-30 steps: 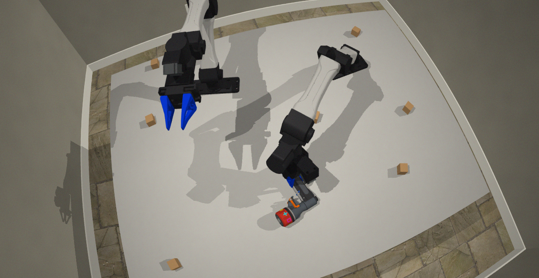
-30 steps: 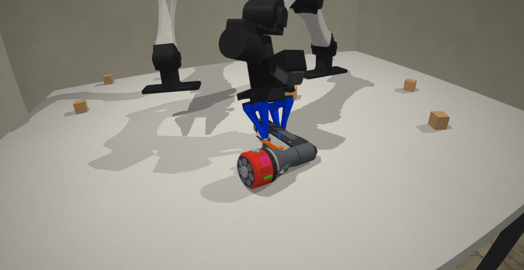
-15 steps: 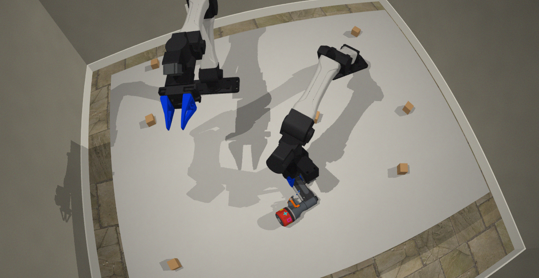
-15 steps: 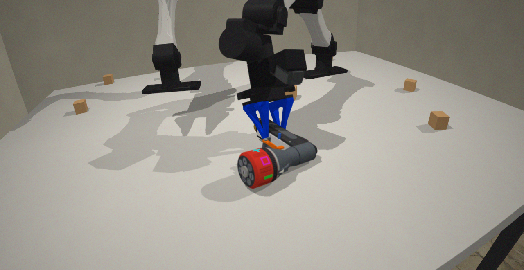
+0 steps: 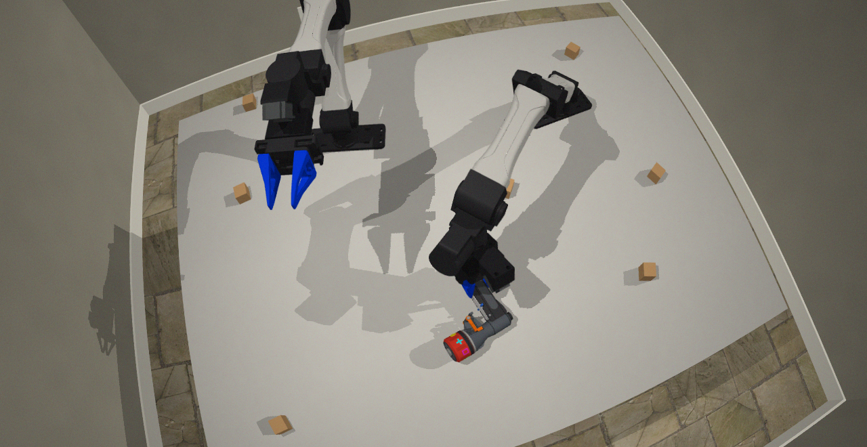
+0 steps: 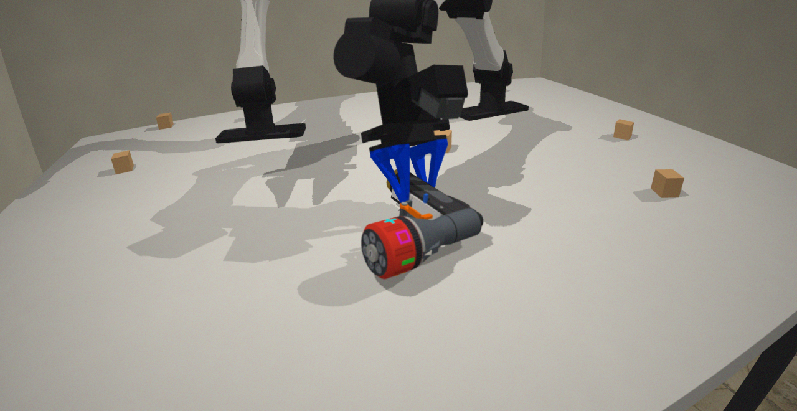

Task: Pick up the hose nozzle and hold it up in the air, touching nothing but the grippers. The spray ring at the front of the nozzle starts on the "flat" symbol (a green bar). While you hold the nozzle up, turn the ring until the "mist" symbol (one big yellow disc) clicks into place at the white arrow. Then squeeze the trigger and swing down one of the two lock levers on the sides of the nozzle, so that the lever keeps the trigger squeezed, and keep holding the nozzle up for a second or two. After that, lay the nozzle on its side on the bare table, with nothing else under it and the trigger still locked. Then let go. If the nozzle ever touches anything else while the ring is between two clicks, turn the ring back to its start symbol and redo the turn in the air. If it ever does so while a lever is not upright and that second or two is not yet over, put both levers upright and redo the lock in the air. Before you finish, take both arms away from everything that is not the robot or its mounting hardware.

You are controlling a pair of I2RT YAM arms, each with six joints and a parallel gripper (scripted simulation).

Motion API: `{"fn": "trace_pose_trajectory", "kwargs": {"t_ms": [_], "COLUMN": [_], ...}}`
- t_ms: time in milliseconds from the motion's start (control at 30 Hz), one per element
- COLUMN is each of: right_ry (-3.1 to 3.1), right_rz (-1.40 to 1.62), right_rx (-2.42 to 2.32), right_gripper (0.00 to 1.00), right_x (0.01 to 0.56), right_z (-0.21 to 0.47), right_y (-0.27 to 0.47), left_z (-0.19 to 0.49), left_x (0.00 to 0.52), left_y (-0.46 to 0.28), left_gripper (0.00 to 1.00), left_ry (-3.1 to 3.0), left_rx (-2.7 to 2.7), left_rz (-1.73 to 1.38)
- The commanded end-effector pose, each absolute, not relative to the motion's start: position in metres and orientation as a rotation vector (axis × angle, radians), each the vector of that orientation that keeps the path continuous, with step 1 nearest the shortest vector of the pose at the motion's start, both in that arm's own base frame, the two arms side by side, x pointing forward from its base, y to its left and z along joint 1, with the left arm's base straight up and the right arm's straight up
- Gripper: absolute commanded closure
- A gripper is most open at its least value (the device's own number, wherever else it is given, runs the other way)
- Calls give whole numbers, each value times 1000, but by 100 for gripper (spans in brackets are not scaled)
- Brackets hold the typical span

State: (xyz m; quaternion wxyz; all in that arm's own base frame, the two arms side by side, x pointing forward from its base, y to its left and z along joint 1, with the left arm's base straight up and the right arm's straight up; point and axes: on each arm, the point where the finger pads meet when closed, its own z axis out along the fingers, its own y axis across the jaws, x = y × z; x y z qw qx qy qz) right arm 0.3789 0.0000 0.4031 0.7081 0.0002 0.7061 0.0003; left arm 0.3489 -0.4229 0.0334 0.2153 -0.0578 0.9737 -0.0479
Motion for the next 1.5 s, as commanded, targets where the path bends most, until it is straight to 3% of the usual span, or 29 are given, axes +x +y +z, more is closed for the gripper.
{"fn": "trace_pose_trajectory", "kwargs": {"t_ms": [0,1467], "right_ry": [1538,1538], "right_rz": [-6,-6], "right_rx": [-2,-2], "right_gripper": [63,63], "right_x": [375,375], "right_z": [412,412], "right_y": [0,0], "left_z": [74,70], "left_x": [363,357], "left_y": [-441,-430], "left_gripper": [64,64], "left_ry": [2605,2654], "left_rx": [-183,-175], "left_rz": [-261,-204]}}
